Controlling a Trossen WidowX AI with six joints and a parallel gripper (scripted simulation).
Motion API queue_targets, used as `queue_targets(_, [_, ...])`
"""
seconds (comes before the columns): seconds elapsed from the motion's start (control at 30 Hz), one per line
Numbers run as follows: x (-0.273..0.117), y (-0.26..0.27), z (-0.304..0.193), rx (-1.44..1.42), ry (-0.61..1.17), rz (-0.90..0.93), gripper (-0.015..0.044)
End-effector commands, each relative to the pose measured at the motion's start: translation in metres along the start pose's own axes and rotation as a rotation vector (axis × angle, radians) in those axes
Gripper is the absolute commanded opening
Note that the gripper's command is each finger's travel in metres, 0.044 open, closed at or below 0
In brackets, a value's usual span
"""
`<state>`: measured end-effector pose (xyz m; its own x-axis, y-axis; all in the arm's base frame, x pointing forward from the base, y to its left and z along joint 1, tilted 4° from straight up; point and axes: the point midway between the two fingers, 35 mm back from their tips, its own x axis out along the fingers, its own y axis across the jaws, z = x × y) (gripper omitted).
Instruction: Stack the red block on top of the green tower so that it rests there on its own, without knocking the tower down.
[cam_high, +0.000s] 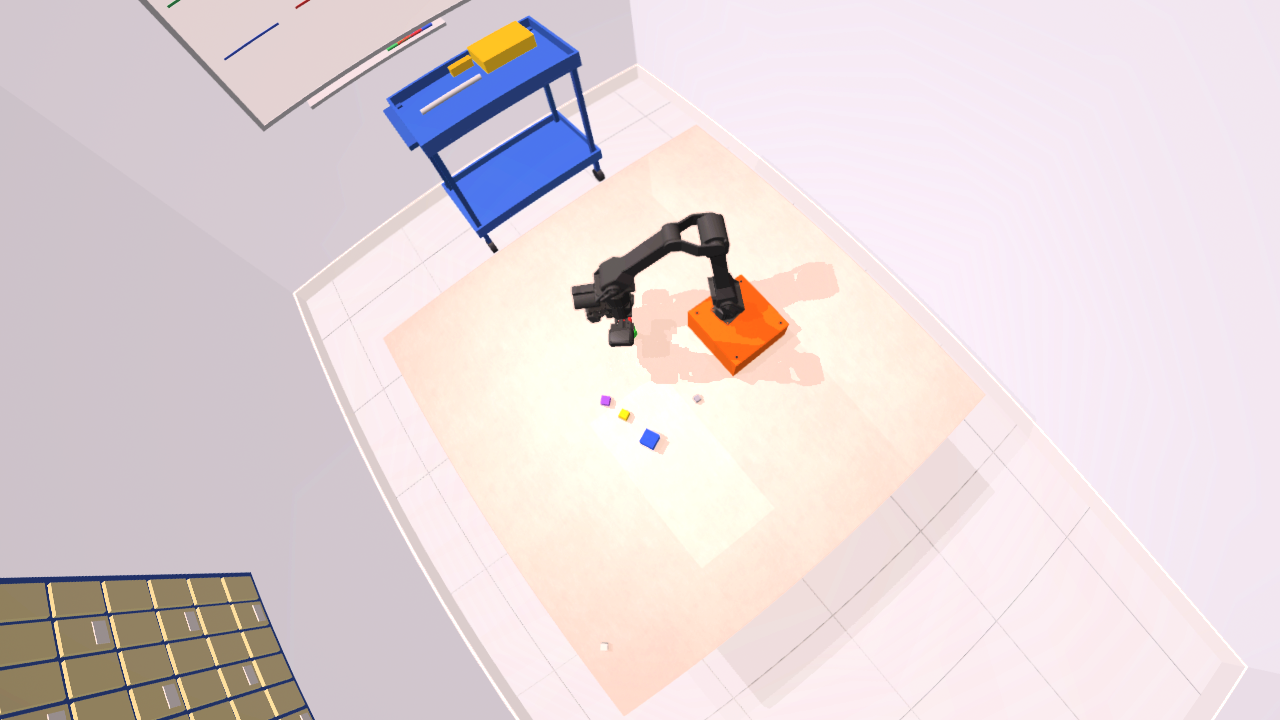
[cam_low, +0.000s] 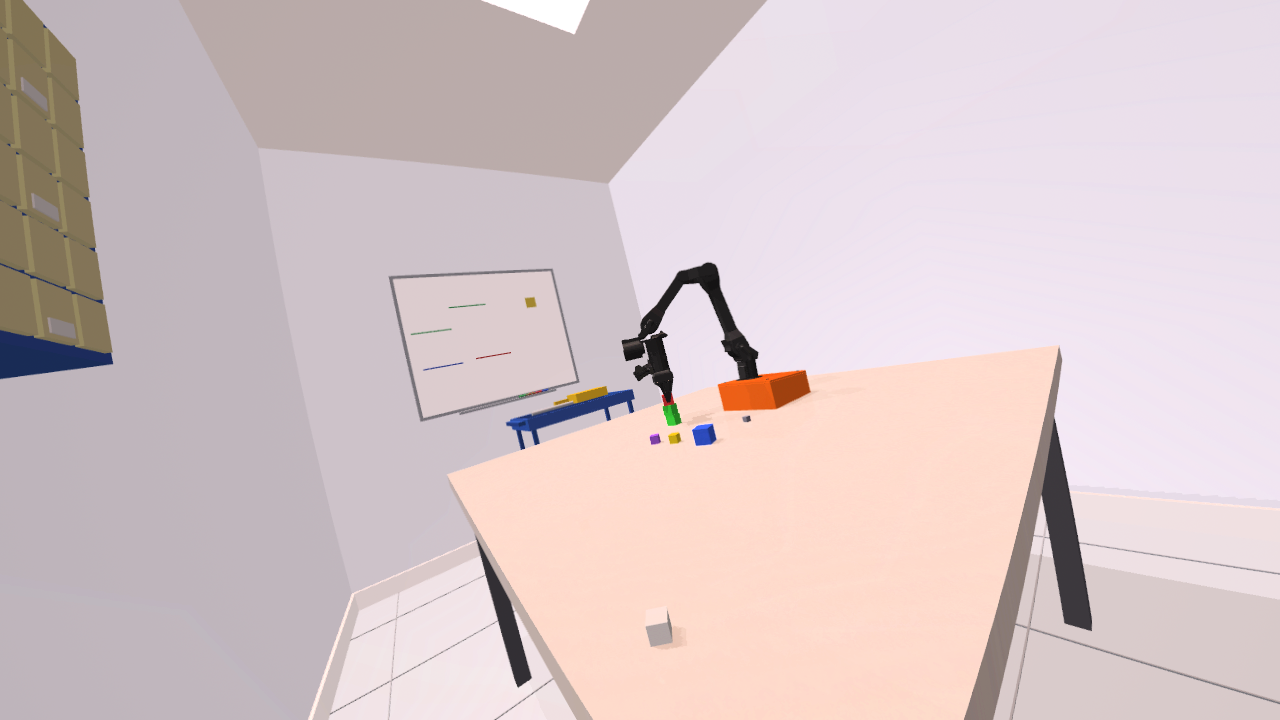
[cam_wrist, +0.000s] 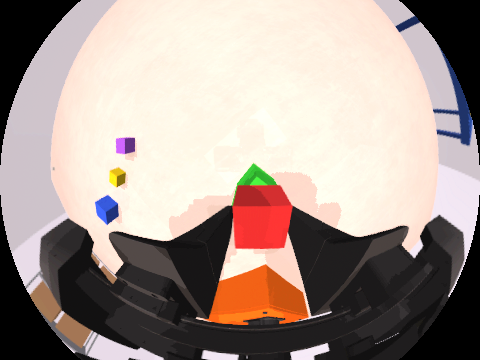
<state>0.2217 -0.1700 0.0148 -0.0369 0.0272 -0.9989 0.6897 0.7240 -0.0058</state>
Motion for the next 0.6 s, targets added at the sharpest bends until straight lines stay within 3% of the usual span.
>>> queue_targets(0.0, [0.0004, 0.0000, 0.0001, 0.000, -0.001, 0.000, 0.0289])
queue_targets(0.2, [0.0004, 0.0000, 0.0001, 0.000, -0.001, 0.000, 0.0440])
queue_targets(0.57, [0.0004, 0.0000, 0.0001, 0.000, -0.001, 0.000, 0.0440])
